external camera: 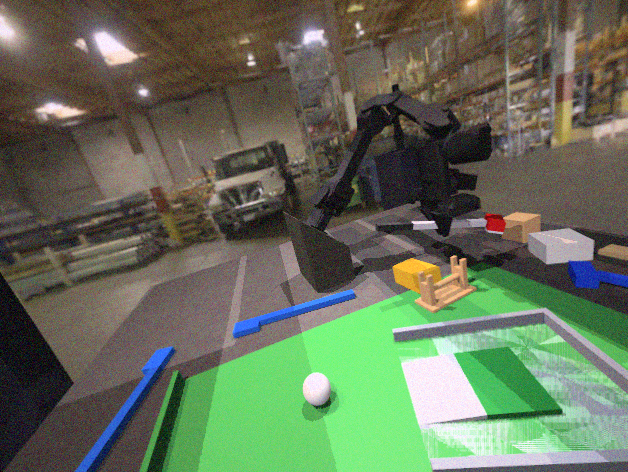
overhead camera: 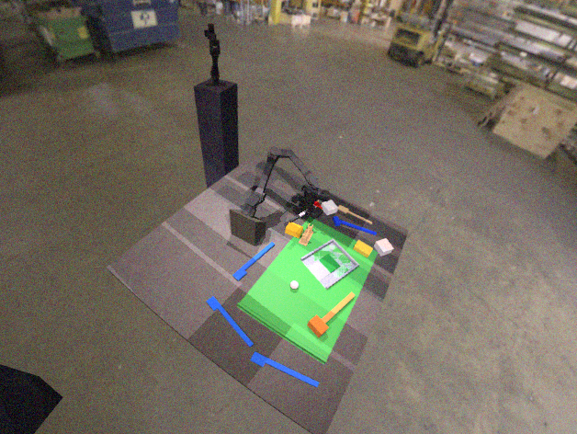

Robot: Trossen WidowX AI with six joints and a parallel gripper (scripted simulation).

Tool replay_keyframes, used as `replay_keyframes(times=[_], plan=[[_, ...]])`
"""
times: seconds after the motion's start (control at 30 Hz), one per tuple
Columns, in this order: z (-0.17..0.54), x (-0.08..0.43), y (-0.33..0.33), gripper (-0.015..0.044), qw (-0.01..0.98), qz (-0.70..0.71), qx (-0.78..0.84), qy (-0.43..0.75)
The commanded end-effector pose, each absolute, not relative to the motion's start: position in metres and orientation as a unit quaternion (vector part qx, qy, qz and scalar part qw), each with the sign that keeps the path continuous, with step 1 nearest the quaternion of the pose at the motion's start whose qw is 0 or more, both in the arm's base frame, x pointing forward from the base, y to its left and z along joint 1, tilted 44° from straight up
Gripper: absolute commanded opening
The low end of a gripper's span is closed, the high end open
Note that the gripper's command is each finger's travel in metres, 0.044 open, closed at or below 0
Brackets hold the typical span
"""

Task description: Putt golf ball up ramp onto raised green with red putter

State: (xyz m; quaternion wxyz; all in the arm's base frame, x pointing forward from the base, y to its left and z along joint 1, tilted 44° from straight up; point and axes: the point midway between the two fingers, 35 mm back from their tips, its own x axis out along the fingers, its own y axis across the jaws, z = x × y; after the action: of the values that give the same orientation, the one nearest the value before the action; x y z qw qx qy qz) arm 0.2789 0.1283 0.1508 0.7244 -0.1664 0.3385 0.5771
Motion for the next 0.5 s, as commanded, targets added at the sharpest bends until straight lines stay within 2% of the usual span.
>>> replay_keyframes(times=[0.0,0.47], plan=[[0.143,0.291,0.115,0.0000,0.736,0.549,-0.101,0.382],[0.103,0.319,0.058,0.0000,0.730,0.439,0.111,0.512]])
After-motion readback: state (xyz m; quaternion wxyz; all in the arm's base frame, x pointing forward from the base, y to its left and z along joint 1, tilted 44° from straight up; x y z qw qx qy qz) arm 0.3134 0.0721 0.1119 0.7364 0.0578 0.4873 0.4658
